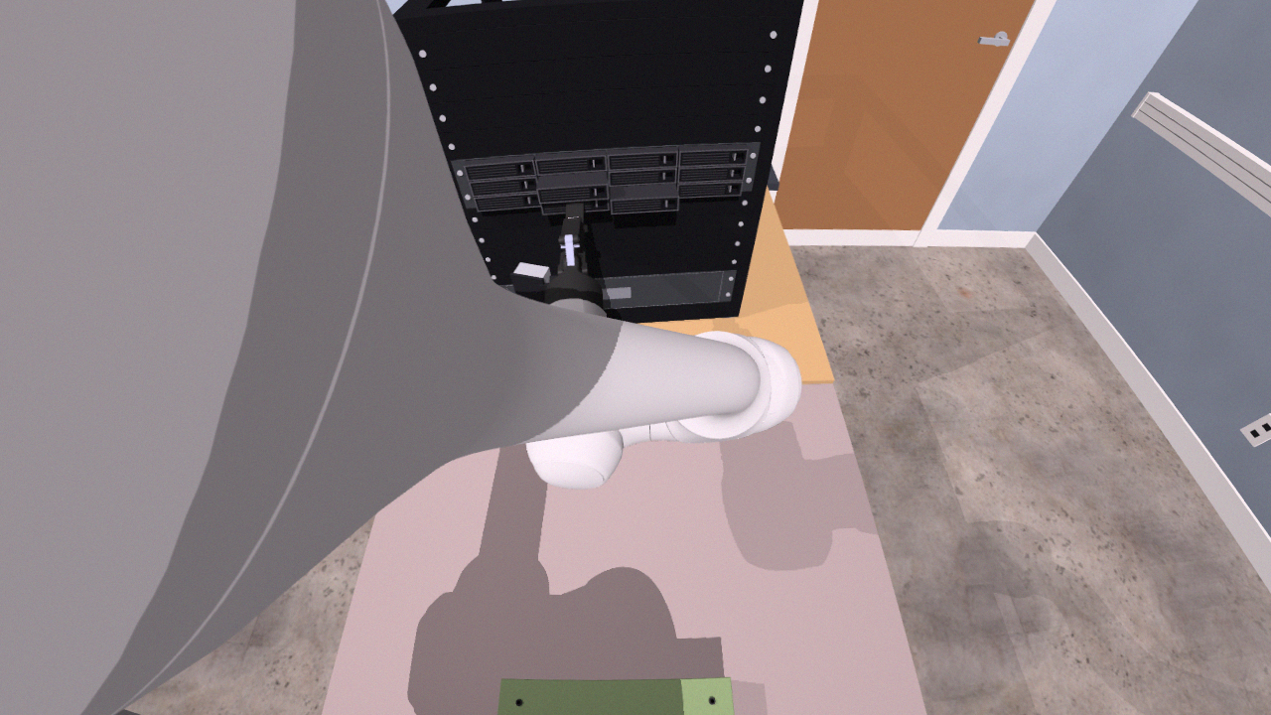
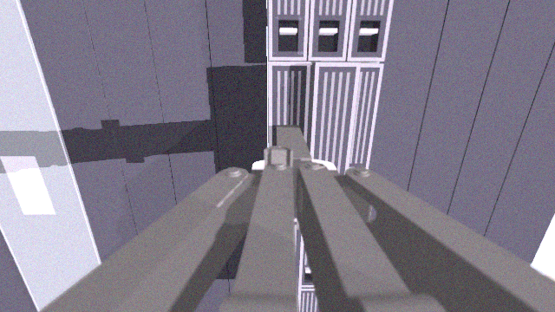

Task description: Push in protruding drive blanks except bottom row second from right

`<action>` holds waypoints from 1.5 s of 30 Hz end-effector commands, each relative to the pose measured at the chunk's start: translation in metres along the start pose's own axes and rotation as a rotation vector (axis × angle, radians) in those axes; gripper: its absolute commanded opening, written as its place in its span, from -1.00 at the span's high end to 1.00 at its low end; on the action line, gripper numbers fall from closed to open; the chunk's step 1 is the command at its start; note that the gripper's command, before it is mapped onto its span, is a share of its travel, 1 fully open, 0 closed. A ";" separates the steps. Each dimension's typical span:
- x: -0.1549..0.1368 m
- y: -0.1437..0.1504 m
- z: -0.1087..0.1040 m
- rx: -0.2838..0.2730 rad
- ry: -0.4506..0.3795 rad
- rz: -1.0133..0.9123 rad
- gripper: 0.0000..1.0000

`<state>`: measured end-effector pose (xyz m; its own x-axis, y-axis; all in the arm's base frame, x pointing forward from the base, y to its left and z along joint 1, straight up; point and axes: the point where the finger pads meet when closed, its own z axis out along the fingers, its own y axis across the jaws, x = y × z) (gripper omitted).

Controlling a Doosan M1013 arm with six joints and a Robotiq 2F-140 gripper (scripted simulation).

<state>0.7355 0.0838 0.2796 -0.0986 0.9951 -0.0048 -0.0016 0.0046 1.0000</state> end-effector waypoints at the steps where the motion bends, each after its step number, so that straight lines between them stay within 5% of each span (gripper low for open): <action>1: 0.000 0.000 0.002 0.001 -0.003 -0.002 0.80; 45: 0.000 0.000 0.016 0.001 -0.003 -0.002 0.80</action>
<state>0.7494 0.0852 0.2799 -0.0989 0.9951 -0.0045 -0.0028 0.0042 1.0000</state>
